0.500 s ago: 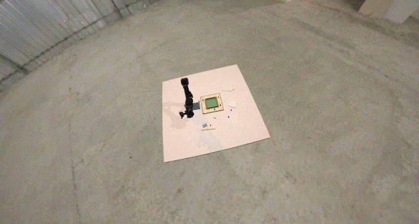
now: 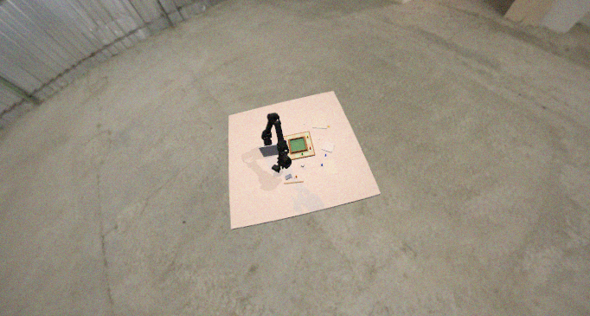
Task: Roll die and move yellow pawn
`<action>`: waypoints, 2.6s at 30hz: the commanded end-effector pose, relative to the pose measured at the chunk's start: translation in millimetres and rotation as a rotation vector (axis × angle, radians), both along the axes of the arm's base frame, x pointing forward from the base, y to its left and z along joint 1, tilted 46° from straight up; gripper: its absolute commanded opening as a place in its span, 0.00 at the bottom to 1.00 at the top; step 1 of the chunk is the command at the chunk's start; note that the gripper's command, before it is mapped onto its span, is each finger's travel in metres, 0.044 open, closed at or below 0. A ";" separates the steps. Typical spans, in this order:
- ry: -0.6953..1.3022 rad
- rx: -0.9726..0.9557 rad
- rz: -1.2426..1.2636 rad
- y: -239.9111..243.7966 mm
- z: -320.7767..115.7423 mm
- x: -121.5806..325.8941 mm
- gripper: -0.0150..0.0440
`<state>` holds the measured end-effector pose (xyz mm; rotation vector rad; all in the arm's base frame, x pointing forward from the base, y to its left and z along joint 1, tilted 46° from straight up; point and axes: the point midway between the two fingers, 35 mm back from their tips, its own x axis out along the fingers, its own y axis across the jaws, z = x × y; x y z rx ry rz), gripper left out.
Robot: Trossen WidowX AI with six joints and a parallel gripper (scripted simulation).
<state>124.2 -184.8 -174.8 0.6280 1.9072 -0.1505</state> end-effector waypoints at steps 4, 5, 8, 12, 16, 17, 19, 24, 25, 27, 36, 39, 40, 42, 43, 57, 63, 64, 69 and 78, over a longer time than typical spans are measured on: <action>-0.187 0.186 0.083 38.4 -6.3 89.6 0.72; -0.212 0.219 0.088 45.9 -6.1 101.6 0.72; -0.292 0.342 0.092 75.1 -2.3 142.5 0.72; -0.348 0.449 0.090 102.4 3.5 173.7 0.72; -0.348 0.449 0.090 103.3 4.2 176.0 0.72; -0.348 0.449 0.090 103.9 4.7 177.2 0.72; -0.348 0.449 0.090 105.2 3.3 177.2 0.72; -0.349 0.450 0.090 114.9 -6.1 176.5 0.72; -0.349 0.450 0.090 115.5 -6.7 176.5 0.72; -0.349 0.450 0.090 117.6 -8.8 176.4 0.72; -0.349 0.450 0.090 128.1 -19.0 176.0 0.72; -0.349 0.451 0.090 131.7 -22.3 175.7 0.72; -0.349 0.451 0.090 132.8 -23.4 175.5 0.72; -0.349 0.451 0.090 135.2 -25.6 175.3 0.72; -0.349 0.451 0.090 136.4 -26.7 175.1 0.72; -0.349 0.451 0.090 138.1 -28.3 174.9 0.40; -0.349 0.449 0.090 128.0 -21.2 177.4 0.25; -0.349 0.447 0.090 121.0 -16.2 178.8 0.25; -0.349 0.442 0.090 86.4 11.2 182.3 0.25; -0.347 0.445 0.091 42.9 51.8 178.1 0.25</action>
